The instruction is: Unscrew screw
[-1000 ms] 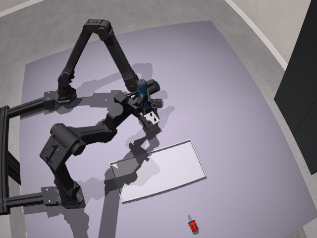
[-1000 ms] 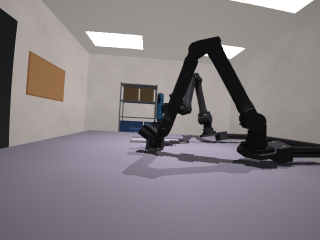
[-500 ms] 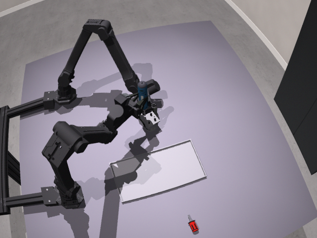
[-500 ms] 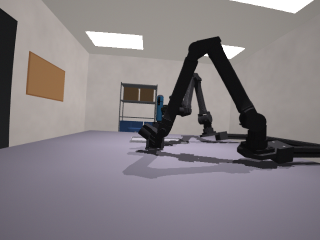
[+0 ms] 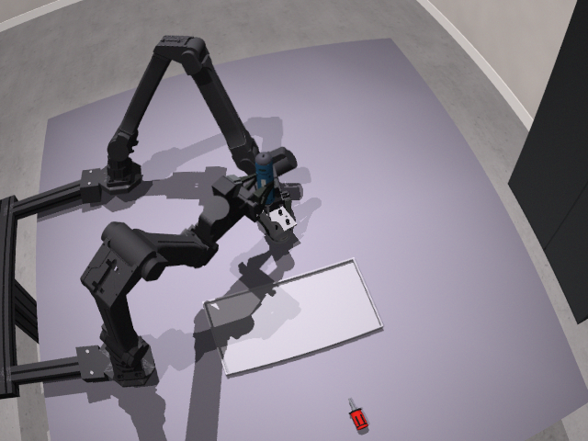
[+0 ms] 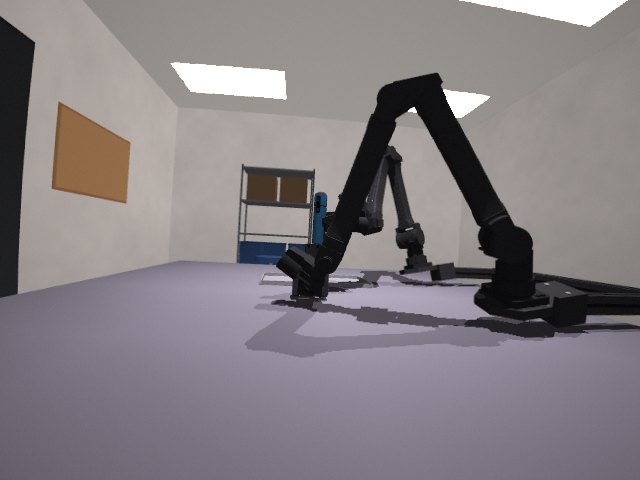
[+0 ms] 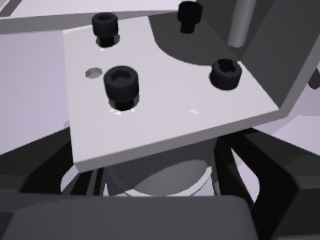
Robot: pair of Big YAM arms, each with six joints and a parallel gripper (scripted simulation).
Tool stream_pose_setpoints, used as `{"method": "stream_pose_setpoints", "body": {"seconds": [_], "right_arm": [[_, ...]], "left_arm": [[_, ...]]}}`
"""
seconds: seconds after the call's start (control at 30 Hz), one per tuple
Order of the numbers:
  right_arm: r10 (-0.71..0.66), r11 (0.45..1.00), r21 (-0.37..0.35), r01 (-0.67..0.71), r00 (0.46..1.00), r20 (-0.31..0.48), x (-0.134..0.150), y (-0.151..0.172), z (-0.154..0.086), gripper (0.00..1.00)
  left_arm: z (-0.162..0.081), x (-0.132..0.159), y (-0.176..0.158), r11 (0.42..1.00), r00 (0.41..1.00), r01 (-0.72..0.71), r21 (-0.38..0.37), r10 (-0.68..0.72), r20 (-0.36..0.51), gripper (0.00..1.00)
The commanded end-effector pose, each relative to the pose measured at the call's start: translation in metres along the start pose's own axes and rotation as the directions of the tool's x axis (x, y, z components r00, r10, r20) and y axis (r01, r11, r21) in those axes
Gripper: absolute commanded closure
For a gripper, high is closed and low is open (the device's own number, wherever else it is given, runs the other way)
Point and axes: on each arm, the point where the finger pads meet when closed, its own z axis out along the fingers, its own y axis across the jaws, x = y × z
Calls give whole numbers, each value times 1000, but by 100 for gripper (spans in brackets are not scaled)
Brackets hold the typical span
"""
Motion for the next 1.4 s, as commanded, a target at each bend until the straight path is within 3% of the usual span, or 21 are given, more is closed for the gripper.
{"method": "stream_pose_setpoints", "body": {"seconds": [0.0,0.13,0.37,1.37], "right_arm": [[16,1000,21,-17,998,68,-20,-9,6,58],[17,1000,24,-19,996,84,-28,-11,5,58],[15,1000,16,-15,998,53,-10,-7,4,58],[15,1000,18,-16,998,56,-7,-8,5,58]], "left_arm": [[1,3,13,1000,1000,-17,-18,17,4,41],[1,3,13,1000,1000,-17,-18,17,4,41],[1,3,13,1000,1000,-17,-18,17,4,41],[1,3,13,1000,1000,-17,-18,17,4,41]]}}
